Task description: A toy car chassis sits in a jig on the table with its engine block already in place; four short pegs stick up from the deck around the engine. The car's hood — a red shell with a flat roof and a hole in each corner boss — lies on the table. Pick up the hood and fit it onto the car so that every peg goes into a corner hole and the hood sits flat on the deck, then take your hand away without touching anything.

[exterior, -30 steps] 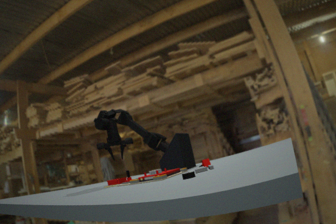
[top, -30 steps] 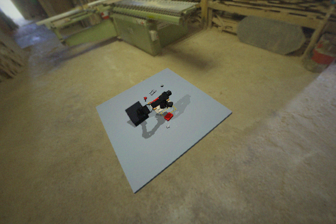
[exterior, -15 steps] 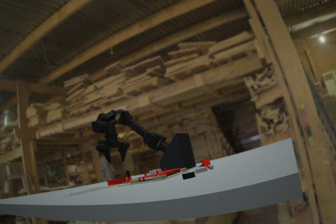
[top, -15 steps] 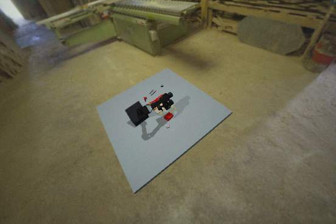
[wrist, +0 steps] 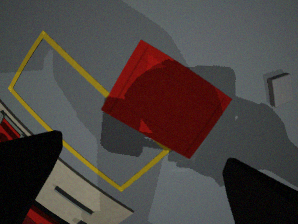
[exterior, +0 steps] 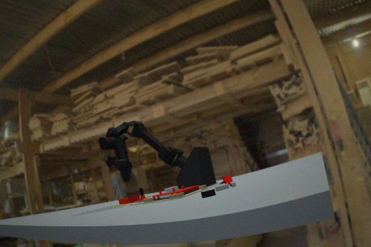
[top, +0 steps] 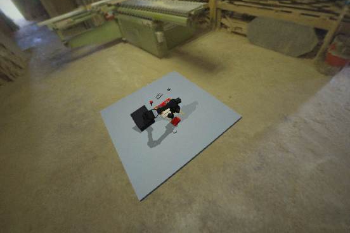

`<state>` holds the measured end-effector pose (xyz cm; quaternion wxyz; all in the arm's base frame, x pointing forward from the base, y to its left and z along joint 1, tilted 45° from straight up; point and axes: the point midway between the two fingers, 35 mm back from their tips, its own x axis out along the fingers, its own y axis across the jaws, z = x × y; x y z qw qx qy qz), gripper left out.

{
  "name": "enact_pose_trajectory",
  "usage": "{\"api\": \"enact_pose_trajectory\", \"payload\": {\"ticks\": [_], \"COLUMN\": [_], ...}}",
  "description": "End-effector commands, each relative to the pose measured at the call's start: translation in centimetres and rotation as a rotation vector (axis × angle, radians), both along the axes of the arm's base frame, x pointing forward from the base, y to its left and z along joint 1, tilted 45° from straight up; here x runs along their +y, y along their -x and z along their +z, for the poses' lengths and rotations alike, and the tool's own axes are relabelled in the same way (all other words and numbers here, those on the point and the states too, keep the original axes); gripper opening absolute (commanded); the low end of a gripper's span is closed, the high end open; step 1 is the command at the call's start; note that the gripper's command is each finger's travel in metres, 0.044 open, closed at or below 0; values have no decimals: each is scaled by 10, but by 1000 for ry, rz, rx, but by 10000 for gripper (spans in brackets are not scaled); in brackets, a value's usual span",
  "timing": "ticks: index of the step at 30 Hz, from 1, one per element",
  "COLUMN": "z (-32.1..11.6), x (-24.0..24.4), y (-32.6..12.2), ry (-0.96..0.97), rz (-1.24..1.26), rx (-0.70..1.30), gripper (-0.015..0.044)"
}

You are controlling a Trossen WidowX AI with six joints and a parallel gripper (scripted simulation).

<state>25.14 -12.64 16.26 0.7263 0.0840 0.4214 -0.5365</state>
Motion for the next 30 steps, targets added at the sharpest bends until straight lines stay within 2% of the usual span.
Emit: {"api": "enact_pose_trajectory", "payload": {"ticks": [1,10,30], "z": [-3,-2,-2], "x": [-17,-26,-27], "y": [7,10,7], "ry": [44,80,80], "rz": [525,831,838], "rx": [532,844,851], "gripper": [440,440,440]}}
